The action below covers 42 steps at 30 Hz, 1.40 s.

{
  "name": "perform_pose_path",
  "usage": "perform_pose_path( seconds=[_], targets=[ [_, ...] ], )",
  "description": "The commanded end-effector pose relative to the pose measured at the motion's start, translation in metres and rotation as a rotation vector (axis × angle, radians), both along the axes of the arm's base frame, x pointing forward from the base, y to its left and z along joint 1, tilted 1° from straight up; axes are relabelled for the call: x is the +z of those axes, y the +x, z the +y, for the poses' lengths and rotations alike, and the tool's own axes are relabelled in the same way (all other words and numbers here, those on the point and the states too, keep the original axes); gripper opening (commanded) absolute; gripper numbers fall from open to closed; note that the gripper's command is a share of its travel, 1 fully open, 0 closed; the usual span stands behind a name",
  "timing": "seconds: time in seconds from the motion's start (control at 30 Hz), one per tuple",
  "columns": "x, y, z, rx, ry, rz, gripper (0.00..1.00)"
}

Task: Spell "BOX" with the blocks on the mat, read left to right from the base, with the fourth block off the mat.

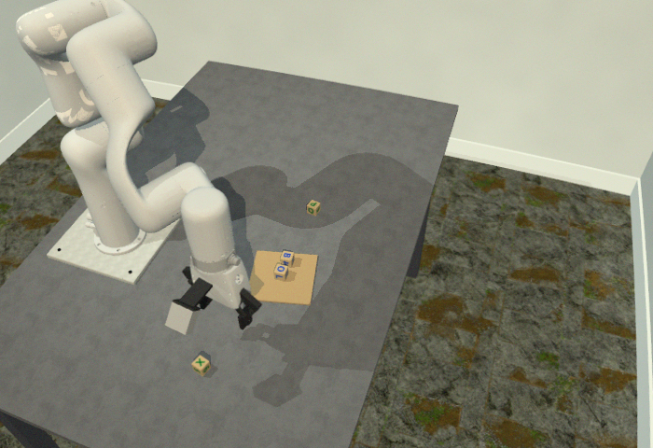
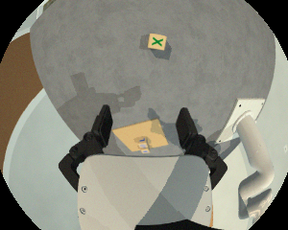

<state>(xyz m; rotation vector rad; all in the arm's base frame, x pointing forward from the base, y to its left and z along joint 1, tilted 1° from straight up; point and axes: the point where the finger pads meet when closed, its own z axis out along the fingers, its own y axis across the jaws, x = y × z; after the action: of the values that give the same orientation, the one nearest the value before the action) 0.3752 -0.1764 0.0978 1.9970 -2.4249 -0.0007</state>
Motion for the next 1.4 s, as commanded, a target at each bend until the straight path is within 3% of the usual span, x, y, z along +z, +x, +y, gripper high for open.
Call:
perform_pose_path(
  seconds=[0.0, 0.07, 0.17, 0.2, 1.37],
  targets=[
    [-0.002, -0.012, -0.041, -0.041, -0.001, -0.002, 1.00],
    [-0.003, -0.027, -0.066, -0.073, -0.001, -0.002, 1.00],
    [-0.004, -0.033, -0.076, -0.086, -0.001, -0.002, 1.00],
    [-0.004, -0.033, -0.076, -0.086, -0.001, -0.002, 0.63],
    [-0.004, -0.033, -0.076, -0.086, -0.001, -0.002, 0.63]
  ],
)
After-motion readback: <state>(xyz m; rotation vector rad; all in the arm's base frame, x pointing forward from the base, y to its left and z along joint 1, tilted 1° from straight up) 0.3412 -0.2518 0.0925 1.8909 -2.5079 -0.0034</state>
